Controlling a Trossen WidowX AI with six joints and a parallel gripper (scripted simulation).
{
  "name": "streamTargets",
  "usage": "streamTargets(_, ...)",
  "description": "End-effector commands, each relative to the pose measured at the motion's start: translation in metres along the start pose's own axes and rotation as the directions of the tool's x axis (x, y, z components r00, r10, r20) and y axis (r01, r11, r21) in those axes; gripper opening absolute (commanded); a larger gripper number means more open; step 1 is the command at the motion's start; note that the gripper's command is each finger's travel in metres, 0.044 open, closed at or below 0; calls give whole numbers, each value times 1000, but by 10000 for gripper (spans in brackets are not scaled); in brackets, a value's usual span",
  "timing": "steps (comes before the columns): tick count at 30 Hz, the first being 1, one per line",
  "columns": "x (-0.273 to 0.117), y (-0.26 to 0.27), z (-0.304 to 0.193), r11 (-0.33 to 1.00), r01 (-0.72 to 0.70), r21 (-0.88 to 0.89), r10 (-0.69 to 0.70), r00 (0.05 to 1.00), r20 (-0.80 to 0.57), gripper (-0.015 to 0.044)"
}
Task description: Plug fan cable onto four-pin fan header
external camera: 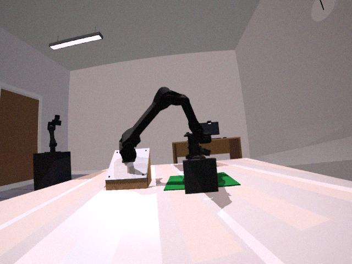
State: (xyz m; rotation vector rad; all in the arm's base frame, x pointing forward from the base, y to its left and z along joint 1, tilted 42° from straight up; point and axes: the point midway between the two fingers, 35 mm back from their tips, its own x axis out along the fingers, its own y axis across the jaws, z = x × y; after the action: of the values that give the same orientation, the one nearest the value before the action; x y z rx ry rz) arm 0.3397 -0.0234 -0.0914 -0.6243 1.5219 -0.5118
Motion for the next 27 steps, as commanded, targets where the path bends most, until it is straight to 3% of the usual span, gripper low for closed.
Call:
streamTargets(1,0,0,0,1000,0,0,0,1000,0,309)
streamTargets(13,0,0,0,1000,0,0,0,1000,0,0)
streamTargets(17,-3,0,0,1000,0,0,0,1000,0,0)
streamTargets(21,-48,1,0,1000,3,-6,-3,1000,-2,0)
streamTargets(27,-50,-1,0,1000,4,-1,-4,1000,-2,0)
